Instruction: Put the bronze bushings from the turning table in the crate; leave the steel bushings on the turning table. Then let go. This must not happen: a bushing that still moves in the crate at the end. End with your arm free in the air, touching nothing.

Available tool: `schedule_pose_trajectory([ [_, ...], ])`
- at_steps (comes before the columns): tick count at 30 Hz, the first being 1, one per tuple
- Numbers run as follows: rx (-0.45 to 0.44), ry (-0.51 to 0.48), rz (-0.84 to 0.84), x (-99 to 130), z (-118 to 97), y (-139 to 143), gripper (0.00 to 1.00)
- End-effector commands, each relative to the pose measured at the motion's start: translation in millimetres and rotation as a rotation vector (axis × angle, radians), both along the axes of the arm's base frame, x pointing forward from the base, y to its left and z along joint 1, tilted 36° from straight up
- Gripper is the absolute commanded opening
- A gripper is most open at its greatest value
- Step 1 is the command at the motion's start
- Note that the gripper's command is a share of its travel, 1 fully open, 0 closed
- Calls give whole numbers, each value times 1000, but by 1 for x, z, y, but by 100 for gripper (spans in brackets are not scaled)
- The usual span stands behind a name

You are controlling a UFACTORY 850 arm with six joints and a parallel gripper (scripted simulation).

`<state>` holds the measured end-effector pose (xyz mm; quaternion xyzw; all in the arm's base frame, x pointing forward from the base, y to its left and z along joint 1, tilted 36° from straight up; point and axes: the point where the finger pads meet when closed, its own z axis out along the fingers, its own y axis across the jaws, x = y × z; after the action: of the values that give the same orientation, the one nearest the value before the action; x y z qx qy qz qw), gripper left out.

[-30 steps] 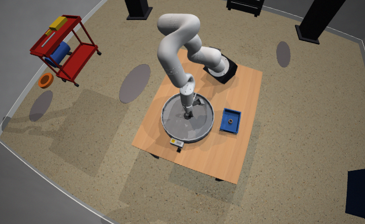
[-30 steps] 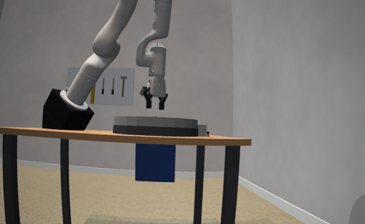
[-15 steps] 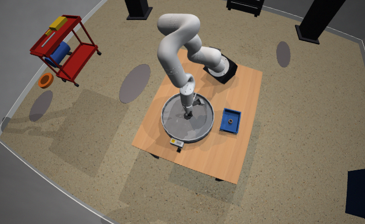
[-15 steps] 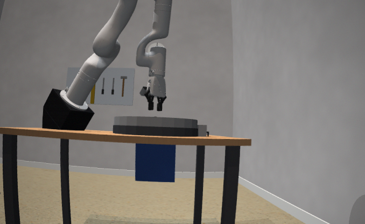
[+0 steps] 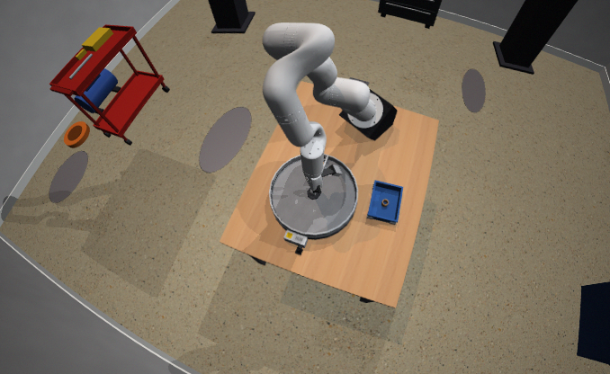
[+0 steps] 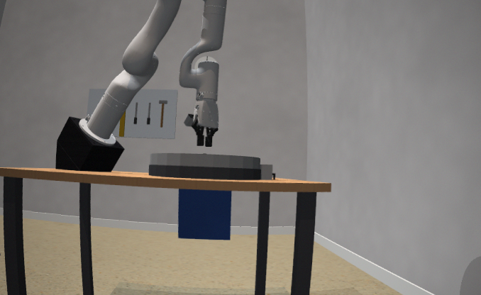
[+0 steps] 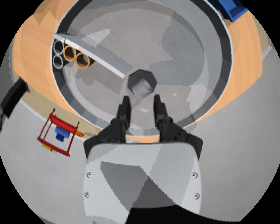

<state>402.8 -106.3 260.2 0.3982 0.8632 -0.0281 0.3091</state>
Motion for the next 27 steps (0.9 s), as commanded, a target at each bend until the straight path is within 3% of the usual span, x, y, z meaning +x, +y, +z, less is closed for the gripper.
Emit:
schedule_pose_trajectory([
  [1, 0, -1, 0, 0, 0, 0, 41],
  [14, 0, -1, 0, 0, 0, 0, 41],
  [15, 0, -1, 0, 0, 0, 0, 10],
  [27, -6, 7, 7, 0, 0, 0, 10],
])
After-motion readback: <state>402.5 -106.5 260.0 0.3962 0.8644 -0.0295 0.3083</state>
